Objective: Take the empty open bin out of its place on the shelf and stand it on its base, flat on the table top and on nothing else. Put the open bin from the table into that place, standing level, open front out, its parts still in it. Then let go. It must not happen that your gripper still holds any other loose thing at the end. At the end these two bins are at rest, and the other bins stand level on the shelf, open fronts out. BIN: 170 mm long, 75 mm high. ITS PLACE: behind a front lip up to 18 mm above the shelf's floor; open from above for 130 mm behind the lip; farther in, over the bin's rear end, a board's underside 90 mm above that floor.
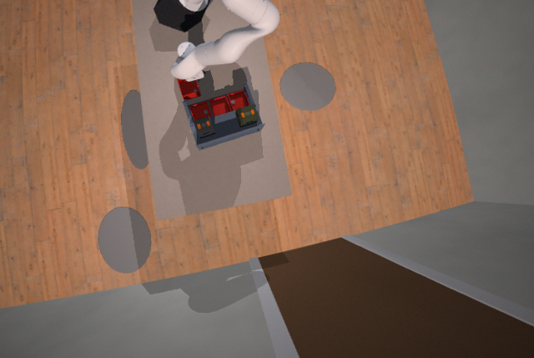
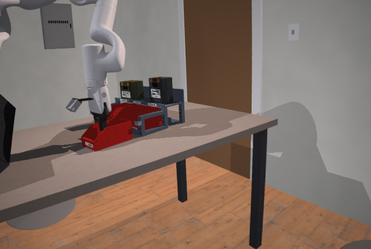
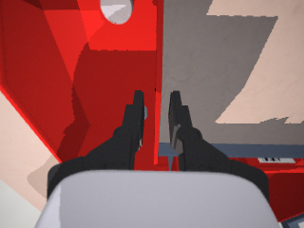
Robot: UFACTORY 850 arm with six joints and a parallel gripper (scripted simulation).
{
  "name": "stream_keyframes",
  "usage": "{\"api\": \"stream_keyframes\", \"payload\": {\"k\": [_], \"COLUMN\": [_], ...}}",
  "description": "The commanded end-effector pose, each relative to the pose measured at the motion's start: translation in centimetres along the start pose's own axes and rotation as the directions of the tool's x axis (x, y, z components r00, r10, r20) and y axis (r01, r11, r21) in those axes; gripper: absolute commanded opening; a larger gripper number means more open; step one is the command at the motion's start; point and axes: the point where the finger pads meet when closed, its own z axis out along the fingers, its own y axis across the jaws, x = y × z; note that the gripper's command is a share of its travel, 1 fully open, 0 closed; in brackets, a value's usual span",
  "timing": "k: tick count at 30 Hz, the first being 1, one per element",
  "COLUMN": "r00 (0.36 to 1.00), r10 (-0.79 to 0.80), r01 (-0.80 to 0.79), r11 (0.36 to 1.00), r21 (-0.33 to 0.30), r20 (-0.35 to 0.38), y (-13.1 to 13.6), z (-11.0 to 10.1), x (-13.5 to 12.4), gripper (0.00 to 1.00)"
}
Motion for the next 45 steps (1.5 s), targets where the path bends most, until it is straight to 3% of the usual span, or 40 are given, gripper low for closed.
{"api": "stream_keyframes", "payload": {"k": [1, 19, 45], "r00": [1.0, 1.0, 1.0], "r10": [0.0, 0.0, 0.0], "r01": [0.0, 0.0, 0.0], "r11": [1.0, 1.0, 1.0], "r21": [0.001, 0.001, 0.001], "r20": [0.001, 0.001, 0.001], "y": [0.0, 0.0, 0.0], "z": [-0.1, -1.0, -5.0], "x": [0.0, 0.0, 0.0], "gripper": [0.26, 0.26, 0.26]}}
